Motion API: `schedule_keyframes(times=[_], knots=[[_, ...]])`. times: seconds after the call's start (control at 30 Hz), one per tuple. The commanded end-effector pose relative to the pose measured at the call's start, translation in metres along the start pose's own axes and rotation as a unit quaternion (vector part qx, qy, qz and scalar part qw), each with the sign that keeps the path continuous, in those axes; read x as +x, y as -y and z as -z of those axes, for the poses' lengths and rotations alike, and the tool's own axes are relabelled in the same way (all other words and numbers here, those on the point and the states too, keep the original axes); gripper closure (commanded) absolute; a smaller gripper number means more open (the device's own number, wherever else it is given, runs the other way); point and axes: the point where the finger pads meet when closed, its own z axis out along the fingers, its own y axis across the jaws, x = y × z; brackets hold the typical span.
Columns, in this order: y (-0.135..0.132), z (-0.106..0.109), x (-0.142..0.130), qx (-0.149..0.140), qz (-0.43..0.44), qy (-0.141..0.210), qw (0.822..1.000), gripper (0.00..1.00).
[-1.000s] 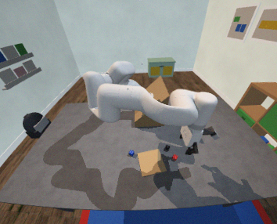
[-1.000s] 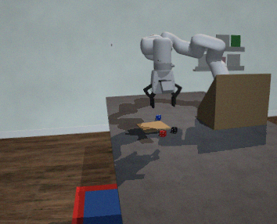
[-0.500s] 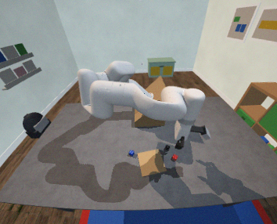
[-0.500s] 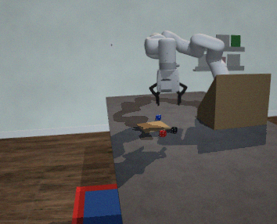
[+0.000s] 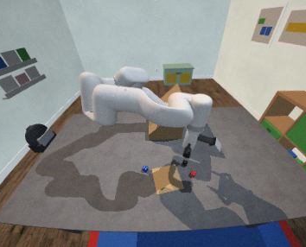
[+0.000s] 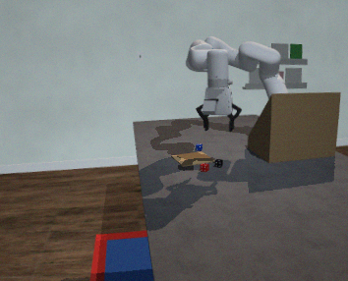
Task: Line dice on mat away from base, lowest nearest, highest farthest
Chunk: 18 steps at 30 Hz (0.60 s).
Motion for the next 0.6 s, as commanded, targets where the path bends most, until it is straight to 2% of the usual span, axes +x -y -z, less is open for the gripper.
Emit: schedule_keyframes(times=[0.0,0.4,0.5,0.57], knots=[[0.000,0.002,-0.001,-0.002,-0.006,-0.005,1.000,0.00],[0.000,0.002,-0.001,-0.002,-0.006,-0.005,1.000,0.00],[0.000,-0.018,0.000,-0.002,-0.006,-0.005,1.000,0.00],[0.000,-0.018,0.000,-0.002,-0.006,-0.005,1.000,0.00]])
